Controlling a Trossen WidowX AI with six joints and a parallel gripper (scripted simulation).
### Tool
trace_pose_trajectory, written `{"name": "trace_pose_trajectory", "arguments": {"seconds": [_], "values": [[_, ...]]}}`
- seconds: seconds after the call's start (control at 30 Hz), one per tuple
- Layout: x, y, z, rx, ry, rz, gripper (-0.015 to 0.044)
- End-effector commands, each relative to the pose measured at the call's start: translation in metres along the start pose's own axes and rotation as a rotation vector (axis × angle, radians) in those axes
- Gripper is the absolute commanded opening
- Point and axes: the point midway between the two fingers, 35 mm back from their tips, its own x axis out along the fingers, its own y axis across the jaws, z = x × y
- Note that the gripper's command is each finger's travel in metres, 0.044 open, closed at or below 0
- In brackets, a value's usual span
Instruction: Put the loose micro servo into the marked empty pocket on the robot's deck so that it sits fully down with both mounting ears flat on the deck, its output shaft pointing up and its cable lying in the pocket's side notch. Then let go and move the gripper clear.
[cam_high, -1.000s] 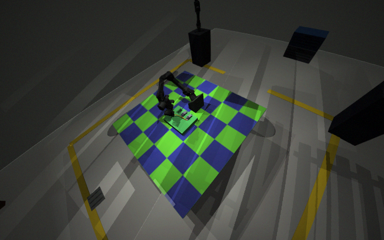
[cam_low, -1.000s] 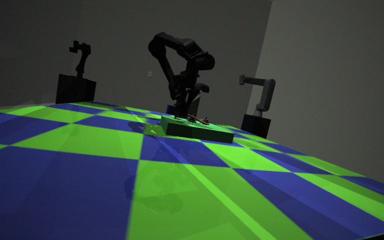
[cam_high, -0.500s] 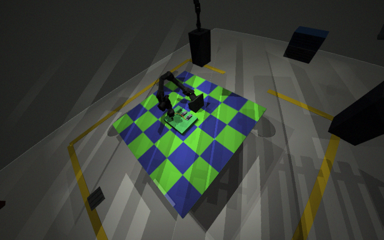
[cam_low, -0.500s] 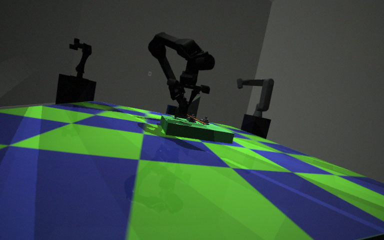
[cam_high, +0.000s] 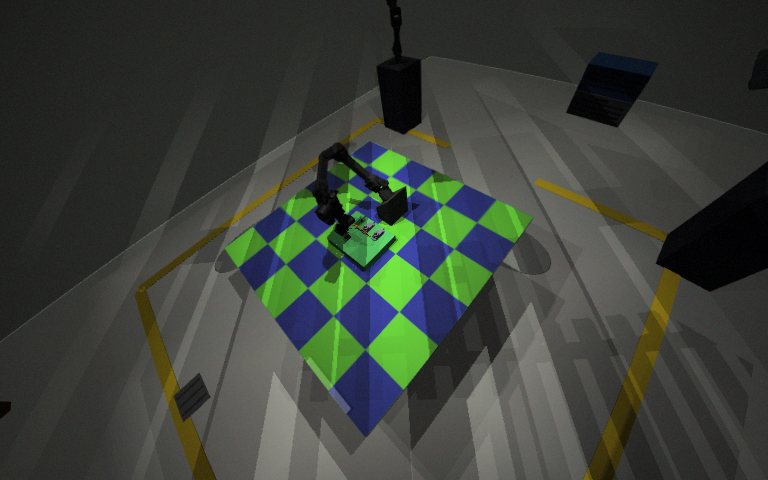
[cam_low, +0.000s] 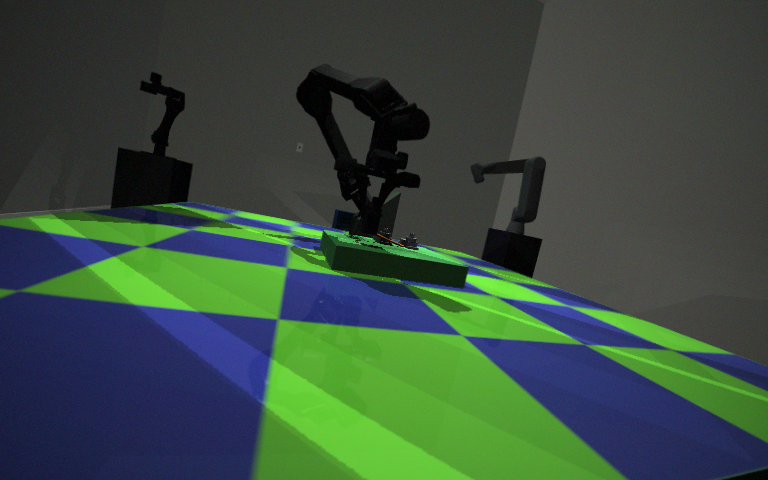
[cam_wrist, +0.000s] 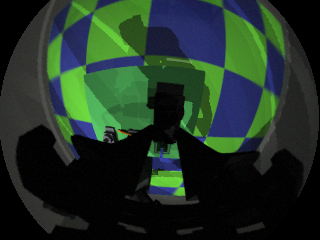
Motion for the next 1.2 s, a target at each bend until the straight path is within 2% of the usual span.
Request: {"name": "trace_pose_trajectory", "arguments": {"seconds": [0.0,0.2,0.87,1.17], "values": [[-0.001,0.000,0.000,-0.029,-0.004,-0.003,0.0000],[-0.001,0.000,-0.014,-0.029,-0.003,-0.003,0.0000],[-0.001,-0.003,-0.106,-0.033,0.000,-0.003,0.0000],[0.006,-0.003,-0.109,-0.033,0.000,-0.003,0.0000]]}}
